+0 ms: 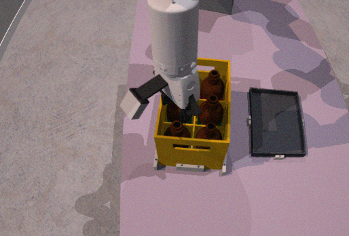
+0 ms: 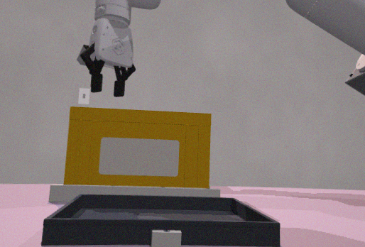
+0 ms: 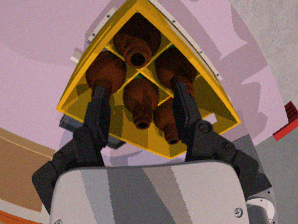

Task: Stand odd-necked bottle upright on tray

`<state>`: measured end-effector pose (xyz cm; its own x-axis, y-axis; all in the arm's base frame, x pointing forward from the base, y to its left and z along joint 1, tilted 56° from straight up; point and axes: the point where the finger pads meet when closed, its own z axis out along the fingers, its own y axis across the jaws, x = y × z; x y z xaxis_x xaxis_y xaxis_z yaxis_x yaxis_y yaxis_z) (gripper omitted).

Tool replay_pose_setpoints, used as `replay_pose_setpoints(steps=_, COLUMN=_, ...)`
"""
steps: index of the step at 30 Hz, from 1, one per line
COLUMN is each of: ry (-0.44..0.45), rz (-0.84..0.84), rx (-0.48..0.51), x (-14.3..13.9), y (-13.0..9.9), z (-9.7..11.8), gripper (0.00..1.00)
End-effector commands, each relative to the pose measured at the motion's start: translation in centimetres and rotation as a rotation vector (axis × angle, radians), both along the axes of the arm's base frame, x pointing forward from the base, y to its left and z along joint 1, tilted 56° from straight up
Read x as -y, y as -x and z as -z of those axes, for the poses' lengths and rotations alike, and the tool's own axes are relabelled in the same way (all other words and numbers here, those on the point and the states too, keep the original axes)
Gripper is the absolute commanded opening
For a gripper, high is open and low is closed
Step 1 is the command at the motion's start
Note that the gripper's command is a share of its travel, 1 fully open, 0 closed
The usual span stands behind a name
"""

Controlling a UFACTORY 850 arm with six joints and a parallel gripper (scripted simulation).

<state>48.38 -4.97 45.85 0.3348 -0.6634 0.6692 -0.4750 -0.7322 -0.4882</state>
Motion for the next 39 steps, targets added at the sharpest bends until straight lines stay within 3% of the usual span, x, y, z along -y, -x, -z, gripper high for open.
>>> replay_pose_setpoints(steps=1, ry=0.000, rz=0.001, rx=-0.001, x=0.00, y=-0.01, z=-0.09, gripper=0.65)
replay_pose_setpoints(steps=39, ry=0.000, rz=0.001, rx=-0.002, x=0.07, y=-0.40, z=0.16, gripper=0.65)
